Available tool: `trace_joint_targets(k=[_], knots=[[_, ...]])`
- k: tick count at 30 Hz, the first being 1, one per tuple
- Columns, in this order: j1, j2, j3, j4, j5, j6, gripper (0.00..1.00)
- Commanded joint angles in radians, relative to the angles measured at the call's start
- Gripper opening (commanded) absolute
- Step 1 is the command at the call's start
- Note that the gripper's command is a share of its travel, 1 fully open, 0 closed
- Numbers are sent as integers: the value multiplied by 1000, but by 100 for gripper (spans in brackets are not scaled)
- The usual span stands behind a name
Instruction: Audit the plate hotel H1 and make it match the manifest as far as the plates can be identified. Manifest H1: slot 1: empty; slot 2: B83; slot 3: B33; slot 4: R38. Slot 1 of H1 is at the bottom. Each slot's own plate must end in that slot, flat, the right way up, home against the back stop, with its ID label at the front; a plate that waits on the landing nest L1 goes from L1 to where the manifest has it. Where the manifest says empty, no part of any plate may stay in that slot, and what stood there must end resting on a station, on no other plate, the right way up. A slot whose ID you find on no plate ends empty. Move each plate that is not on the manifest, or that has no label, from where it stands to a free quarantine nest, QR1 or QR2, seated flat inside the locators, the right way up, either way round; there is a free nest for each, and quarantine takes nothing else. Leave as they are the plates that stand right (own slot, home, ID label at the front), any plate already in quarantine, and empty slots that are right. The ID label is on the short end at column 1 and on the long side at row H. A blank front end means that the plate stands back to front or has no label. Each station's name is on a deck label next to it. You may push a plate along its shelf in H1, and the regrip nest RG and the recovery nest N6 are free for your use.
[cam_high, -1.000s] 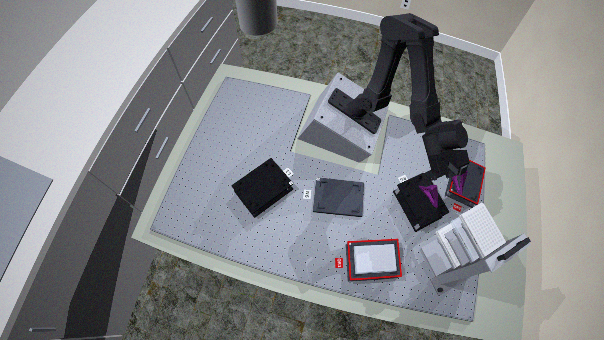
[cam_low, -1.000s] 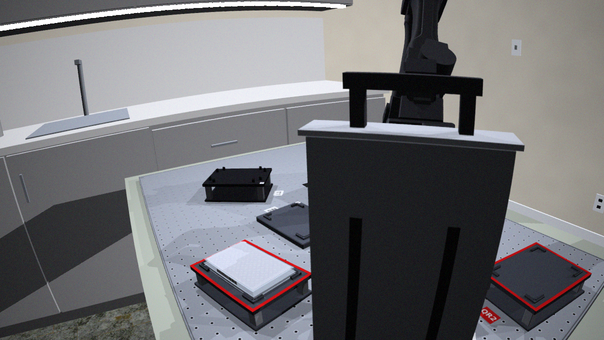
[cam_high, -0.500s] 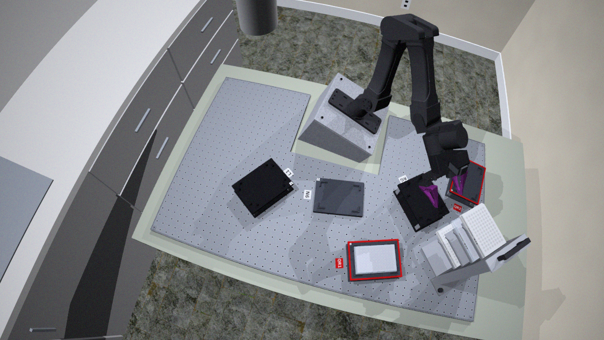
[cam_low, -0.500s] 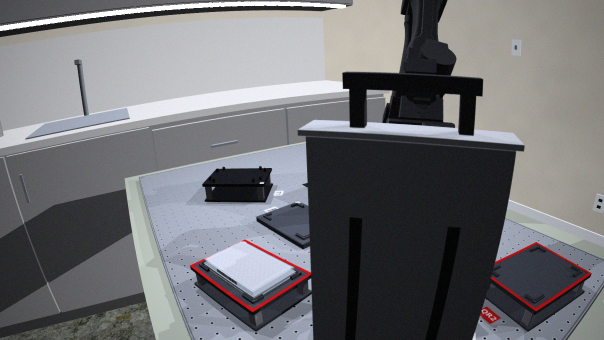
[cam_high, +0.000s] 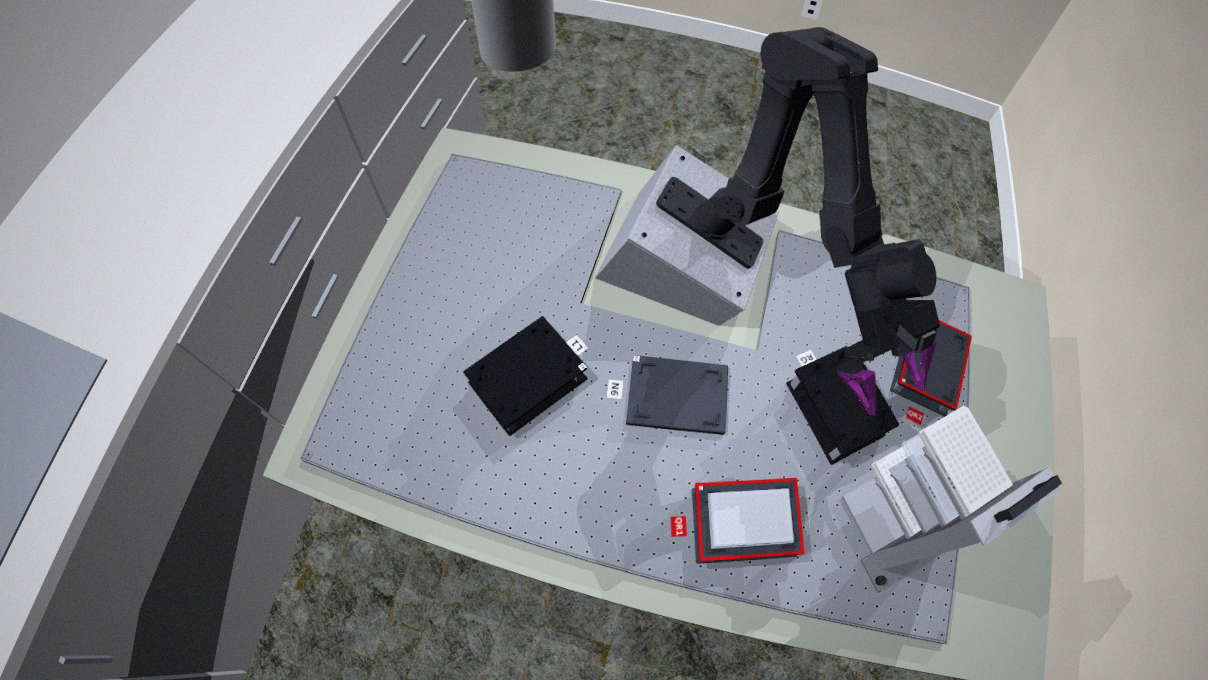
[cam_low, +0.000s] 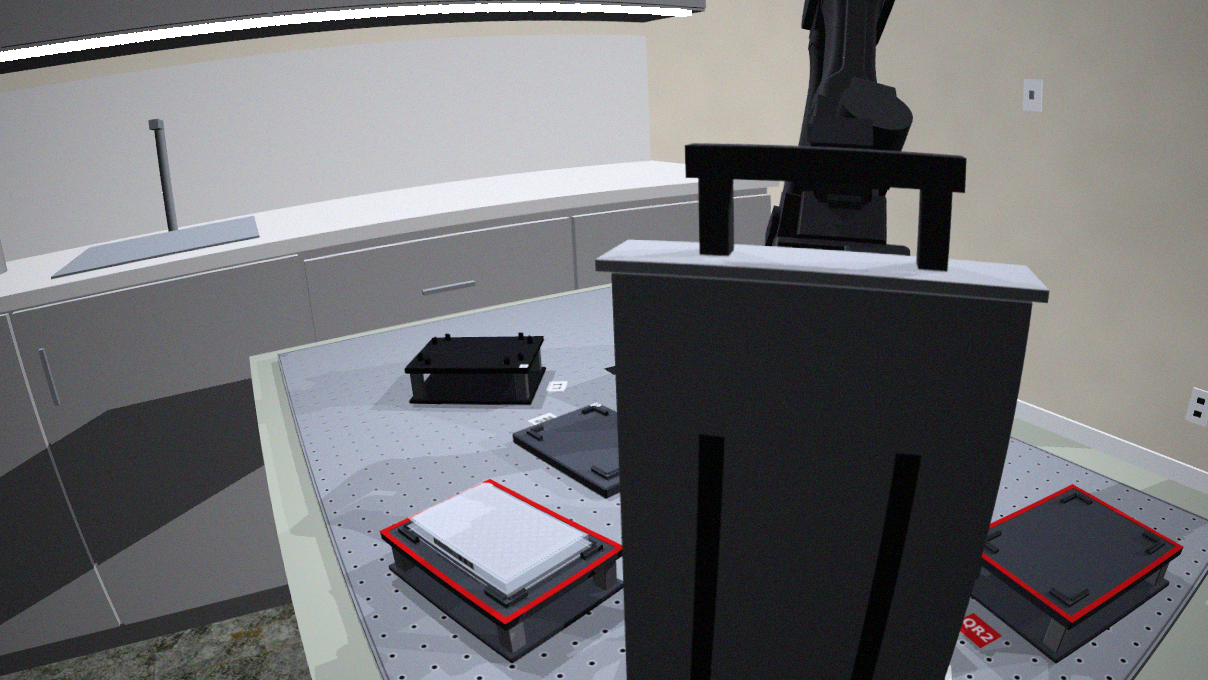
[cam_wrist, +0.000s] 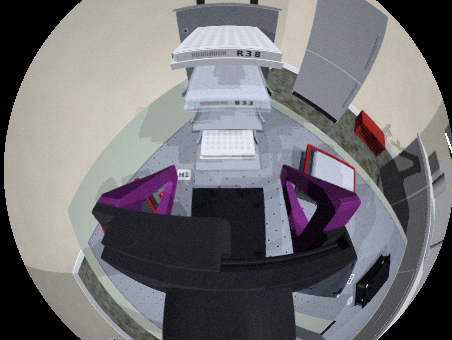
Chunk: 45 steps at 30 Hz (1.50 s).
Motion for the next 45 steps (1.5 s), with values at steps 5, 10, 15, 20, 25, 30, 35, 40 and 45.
trace_joint_targets(k=[5,10,15,20,25,30,35,40,45], knots=[[-8,-1,37,25,0,-1,100],[-8,-1,37,25,0,-1,100],[-8,-1,37,25,0,-1,100],[-8,-1,37,25,0,-1,100],[-8,-1,37,25,0,-1,100],[-8,-1,37,25,0,-1,100],[-8,-1,37,25,0,-1,100],[12,-52,-29,13,11,4,100],[20,-88,-57,-12,18,9,100]])
